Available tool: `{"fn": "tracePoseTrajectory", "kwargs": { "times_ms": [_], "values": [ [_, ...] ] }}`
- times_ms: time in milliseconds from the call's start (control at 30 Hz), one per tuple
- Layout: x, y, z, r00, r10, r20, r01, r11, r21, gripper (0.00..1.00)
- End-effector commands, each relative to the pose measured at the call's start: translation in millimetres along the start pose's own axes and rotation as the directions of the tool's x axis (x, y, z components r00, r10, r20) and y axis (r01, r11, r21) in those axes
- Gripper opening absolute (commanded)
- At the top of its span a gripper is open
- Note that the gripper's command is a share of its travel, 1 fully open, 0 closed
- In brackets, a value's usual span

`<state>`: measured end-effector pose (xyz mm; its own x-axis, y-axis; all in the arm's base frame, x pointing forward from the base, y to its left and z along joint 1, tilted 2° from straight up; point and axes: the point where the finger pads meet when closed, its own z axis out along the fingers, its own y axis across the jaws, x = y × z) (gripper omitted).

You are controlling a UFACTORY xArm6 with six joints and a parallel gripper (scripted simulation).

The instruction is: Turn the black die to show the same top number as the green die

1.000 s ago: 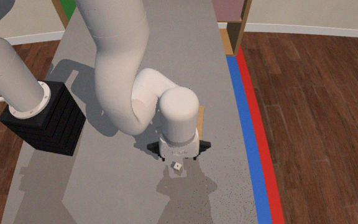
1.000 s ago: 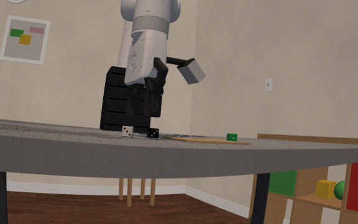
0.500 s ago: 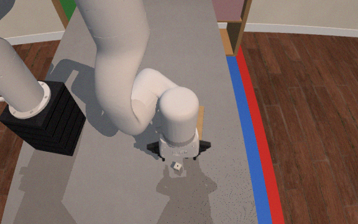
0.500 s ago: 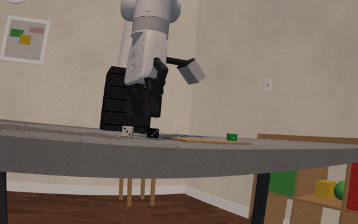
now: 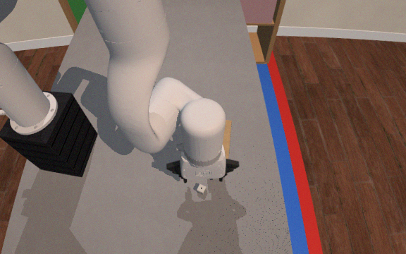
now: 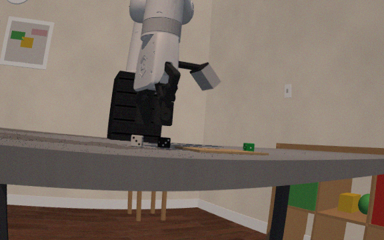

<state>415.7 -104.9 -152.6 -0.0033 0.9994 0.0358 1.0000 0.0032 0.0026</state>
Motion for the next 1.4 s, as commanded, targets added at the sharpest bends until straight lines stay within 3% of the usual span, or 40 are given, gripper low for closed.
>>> {"fn": "tracePoseTrajectory", "kwargs": {
  "times_ms": [0,533,1367],
  "values": [
    [1.5,0.5,-1.0,1.0,0.0,0.001,0.0,1.0,-0.003,1.0],
    [63.9,-32.8,-0.9,1.0,0.0,0.001,0.0,1.0,-0.003,1.0],
    [69.5,-35.8,-0.9,1.0,0.0,0.001,0.0,1.0,-0.003,1.0]
  ]
}}
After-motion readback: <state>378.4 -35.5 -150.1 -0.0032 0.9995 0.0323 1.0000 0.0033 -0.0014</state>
